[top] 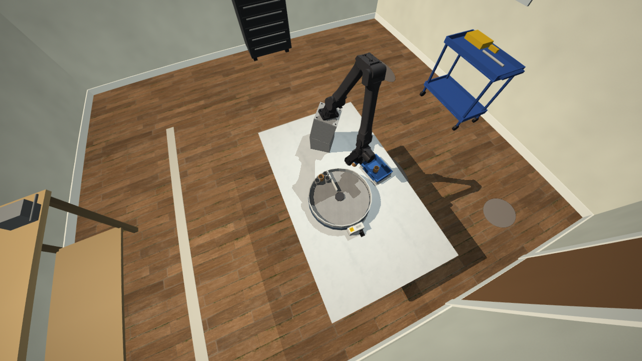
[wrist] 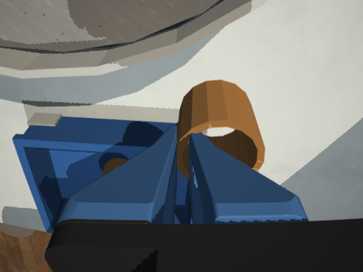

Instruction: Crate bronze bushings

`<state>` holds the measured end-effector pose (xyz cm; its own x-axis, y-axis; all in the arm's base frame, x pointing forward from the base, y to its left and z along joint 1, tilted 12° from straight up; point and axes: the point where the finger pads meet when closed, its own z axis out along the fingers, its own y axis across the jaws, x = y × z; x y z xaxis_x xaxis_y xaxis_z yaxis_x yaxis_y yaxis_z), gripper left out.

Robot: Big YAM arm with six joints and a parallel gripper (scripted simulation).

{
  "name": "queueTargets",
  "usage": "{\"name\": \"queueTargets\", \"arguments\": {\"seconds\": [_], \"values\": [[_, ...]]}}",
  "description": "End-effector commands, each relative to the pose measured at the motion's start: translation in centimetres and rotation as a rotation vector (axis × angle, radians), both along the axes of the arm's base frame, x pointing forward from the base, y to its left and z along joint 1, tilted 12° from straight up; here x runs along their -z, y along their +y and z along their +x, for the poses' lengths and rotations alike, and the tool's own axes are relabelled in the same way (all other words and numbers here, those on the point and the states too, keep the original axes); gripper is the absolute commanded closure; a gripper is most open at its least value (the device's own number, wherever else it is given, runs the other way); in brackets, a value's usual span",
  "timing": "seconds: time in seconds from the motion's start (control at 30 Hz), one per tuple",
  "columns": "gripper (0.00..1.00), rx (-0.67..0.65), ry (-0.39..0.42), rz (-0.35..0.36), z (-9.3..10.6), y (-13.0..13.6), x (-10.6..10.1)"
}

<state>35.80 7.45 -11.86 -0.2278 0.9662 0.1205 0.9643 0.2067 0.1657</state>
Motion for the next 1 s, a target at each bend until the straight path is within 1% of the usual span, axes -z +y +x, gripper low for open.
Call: {"name": "queueTargets", "arguments": {"seconds": [0.0,0.1,0.17,0.3,0.37,0.4,0.47,0.57,0.6,0.63,0.73,0.8,0.87,0.93,0.97], "values": [[1.00,0.050,-0.029,0.019,1.6,3.6,-1.9],[1.00,0.050,-0.029,0.022,1.6,6.6,-2.4],[1.00,0.050,-0.008,0.015,1.1,8.3,-1.9],[1.00,0.050,0.003,0.011,0.8,11.5,-2.0],[1.00,0.050,0.003,0.011,0.8,11.5,-2.0],[1.00,0.050,-0.007,0.017,1.1,12.3,-2.5],[1.00,0.050,0.002,0.012,0.8,13.4,-2.3],[1.00,0.050,0.001,0.013,0.9,14.9,-2.6],[1.00,0.050,-0.008,0.018,1.1,15.4,-3.1],[1.00,0.050,-0.014,0.022,1.2,15.8,-3.5],[1.00,0.050,-0.008,0.019,1.1,16.3,-3.2],[1.00,0.073,-0.005,0.017,1.6,15.6,-3.1],[1.00,0.073,0.006,0.010,0.9,15.3,-2.8],[1.00,0.073,0.006,0.010,0.9,15.3,-2.8],[1.00,0.052,0.005,0.012,0.5,16.1,-2.9]]}}
